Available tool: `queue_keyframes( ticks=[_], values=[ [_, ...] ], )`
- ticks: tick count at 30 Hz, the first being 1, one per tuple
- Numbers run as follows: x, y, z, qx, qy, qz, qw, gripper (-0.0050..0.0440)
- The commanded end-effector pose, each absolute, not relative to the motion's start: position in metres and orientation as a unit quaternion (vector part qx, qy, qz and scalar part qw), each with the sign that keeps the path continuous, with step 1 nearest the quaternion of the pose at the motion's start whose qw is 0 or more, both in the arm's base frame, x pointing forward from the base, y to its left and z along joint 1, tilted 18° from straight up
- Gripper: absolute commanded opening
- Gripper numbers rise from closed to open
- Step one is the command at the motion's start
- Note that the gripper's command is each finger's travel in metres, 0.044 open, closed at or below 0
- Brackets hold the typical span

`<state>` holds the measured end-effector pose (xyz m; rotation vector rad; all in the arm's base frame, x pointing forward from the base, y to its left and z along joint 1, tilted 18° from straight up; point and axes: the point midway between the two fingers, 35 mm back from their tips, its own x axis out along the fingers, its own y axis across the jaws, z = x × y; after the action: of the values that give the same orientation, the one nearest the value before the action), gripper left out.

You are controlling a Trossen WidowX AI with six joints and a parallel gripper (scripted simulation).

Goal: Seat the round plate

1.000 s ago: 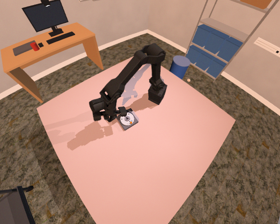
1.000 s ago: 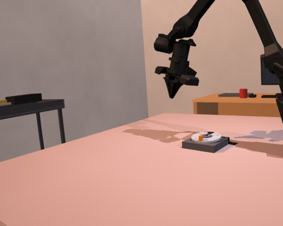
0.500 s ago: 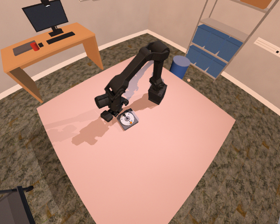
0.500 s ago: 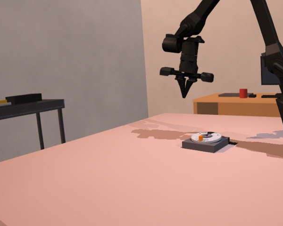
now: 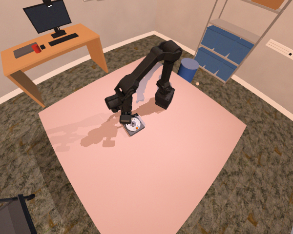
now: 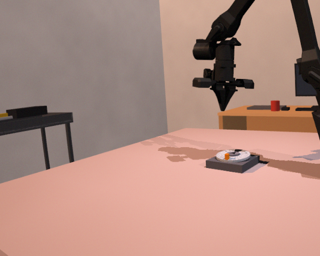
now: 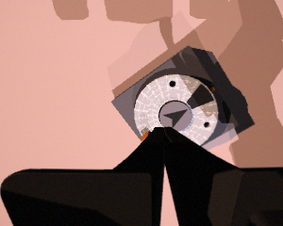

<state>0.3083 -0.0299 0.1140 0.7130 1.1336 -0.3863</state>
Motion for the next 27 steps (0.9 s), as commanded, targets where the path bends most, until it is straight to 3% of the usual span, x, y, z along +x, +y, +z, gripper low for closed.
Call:
queue_keyframes(
  ticks=[1, 15, 27],
  values=[
    [0.291, -0.031, 0.114, 0.247, 0.542, -0.127, 0.793, -0.005],
    [0.256, -0.03, 0.102, 0.036, 0.586, 0.021, 0.809, -0.005],
    [0.259, -0.03, 0.103, 0.033, 0.586, 0.023, 0.81, -0.005]
  ],
)
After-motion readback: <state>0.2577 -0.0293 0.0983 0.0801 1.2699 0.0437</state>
